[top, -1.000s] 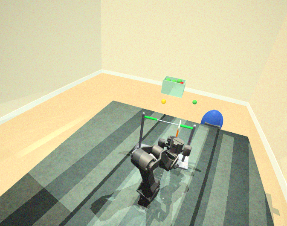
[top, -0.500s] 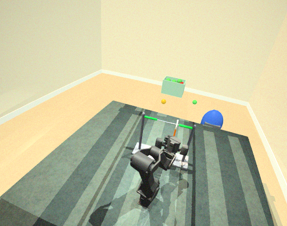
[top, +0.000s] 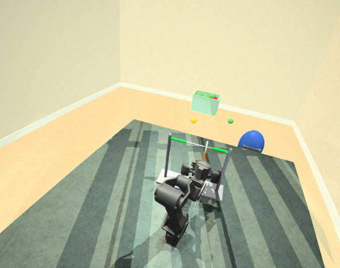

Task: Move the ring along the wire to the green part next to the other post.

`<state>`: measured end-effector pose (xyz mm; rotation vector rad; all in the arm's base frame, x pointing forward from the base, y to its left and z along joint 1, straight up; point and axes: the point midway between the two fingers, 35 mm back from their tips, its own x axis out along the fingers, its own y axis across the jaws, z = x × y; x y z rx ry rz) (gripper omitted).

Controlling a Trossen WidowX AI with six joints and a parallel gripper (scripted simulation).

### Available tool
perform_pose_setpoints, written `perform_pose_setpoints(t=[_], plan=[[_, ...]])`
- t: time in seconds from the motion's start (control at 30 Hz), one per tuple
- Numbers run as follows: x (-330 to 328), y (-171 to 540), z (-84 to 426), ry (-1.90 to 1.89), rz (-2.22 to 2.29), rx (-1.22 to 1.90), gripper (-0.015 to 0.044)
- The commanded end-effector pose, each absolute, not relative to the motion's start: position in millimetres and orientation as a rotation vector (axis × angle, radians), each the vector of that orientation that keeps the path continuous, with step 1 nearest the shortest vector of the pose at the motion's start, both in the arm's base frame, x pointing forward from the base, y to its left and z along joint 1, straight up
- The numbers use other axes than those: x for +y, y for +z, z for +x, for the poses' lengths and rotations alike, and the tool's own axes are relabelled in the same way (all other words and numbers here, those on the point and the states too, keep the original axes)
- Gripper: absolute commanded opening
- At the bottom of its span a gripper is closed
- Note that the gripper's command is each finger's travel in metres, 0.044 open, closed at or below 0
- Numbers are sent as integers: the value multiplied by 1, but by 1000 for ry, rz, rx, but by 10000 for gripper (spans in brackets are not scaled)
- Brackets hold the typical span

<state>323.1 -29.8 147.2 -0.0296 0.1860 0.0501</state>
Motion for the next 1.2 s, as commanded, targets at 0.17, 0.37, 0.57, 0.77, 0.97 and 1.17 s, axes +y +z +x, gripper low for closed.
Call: perform_pose_setpoints(t=[0.17, 0.37, 0.57, 0.77, 0.97, 1.17], plan=[[-23, 150, 322, 41, -35, 177, -150], [-17, 150, 322, 39, -38, 178, -150], [-11, 149, 322, 41, -35, 179, -150], [-4, 149, 322, 47, -27, 180, -150], [4, 149, 321, 56, -13, 181, -150], [12, 149, 321, 68, 5, 182, -150]])
